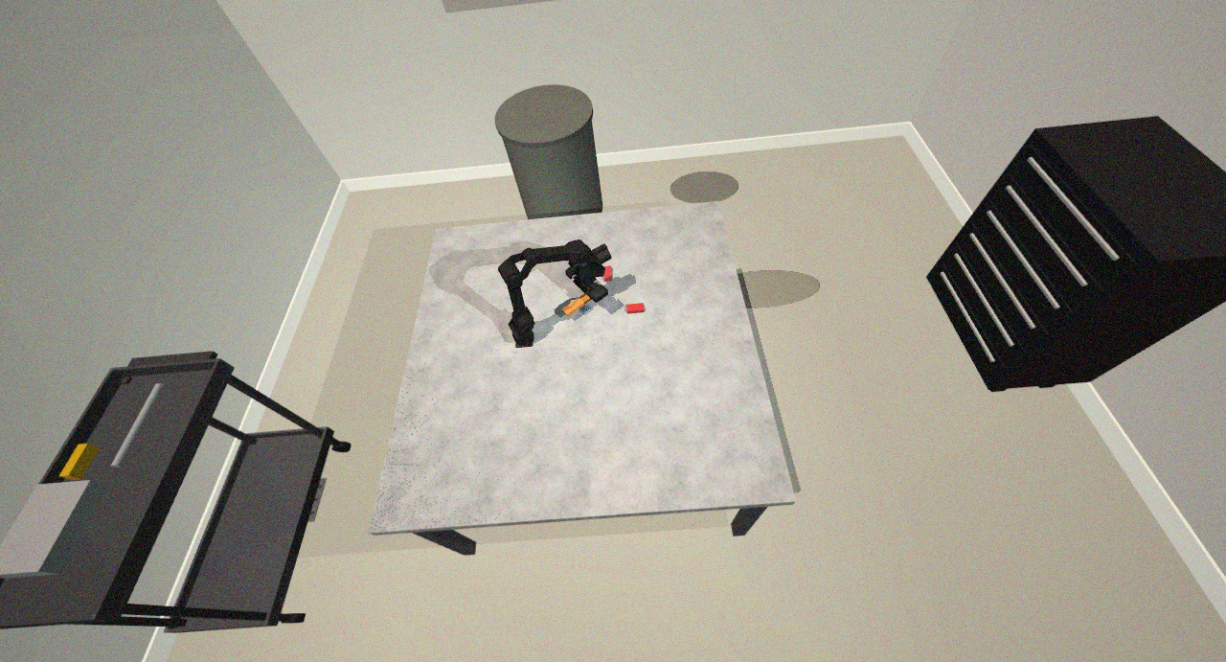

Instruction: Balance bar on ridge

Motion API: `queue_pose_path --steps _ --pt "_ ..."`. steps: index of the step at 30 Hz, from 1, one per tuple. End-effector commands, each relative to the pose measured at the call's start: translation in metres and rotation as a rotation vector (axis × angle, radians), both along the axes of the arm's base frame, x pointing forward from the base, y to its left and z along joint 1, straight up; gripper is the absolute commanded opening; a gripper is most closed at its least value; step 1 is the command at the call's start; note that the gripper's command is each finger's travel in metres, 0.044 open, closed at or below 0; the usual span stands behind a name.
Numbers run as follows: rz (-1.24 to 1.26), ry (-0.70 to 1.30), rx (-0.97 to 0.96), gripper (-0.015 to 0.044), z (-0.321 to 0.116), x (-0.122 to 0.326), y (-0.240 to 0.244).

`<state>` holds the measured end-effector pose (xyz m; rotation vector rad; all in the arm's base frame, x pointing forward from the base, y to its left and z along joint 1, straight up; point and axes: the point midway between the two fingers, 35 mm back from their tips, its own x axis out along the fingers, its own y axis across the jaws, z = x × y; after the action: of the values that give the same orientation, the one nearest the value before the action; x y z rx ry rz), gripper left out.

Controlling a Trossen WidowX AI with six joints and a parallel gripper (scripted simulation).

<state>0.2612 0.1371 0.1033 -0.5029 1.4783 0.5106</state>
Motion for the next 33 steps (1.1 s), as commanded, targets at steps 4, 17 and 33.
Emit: queue_pose_path --steps 4,17,33 --pt "0.000 0.000 0.000 0.0026 0.0000 0.0000 0.0000" --pt "0.000 0.000 0.000 0.0167 0.0000 0.0000 0.0000" --pt "0.000 0.000 0.000 0.0169 0.0000 0.0000 0.0000"
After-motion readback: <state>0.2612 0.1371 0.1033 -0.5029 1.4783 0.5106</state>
